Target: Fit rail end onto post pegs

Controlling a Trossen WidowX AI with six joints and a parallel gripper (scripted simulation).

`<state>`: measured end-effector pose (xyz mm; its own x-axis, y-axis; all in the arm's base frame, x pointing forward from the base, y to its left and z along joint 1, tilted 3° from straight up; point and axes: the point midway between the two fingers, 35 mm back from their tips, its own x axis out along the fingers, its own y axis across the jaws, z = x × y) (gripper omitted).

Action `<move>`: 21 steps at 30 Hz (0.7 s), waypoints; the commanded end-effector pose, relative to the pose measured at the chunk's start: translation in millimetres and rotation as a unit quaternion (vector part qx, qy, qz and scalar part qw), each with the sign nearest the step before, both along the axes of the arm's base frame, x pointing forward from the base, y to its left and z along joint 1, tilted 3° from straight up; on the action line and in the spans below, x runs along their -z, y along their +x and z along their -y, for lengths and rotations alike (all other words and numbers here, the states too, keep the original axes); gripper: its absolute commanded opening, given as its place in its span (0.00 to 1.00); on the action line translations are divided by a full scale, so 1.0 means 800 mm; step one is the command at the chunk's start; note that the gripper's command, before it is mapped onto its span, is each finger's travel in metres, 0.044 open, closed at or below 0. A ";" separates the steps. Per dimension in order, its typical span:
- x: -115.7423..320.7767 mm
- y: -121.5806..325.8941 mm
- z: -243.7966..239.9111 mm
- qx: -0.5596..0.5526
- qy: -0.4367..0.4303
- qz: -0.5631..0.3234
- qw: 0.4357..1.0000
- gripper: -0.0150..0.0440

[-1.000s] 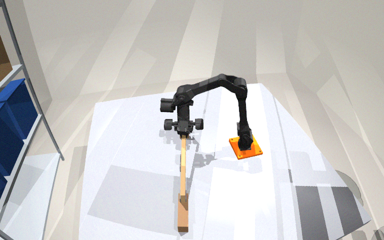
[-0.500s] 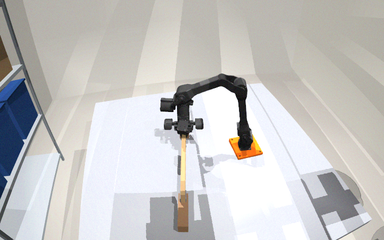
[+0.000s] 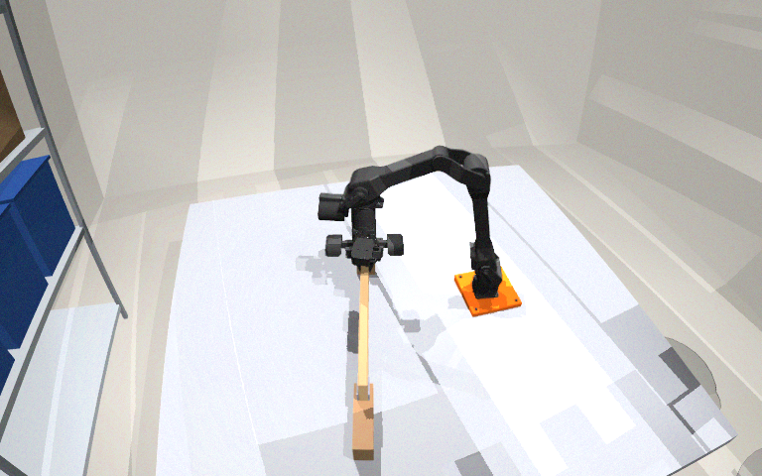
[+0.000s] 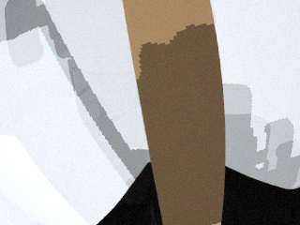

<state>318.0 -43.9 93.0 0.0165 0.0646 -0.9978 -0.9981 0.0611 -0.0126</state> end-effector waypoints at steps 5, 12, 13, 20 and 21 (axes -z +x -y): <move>-0.001 0.000 0.007 0.001 -0.005 0.002 1.000 0.25; 0.000 0.000 0.009 0.001 -0.005 0.002 1.000 0.25; 0.000 0.000 0.010 0.001 -0.005 0.002 1.000 0.25; 0.001 -0.001 0.007 0.000 -0.001 0.000 1.000 0.39; 0.001 -0.001 0.007 0.000 -0.001 0.000 1.000 0.43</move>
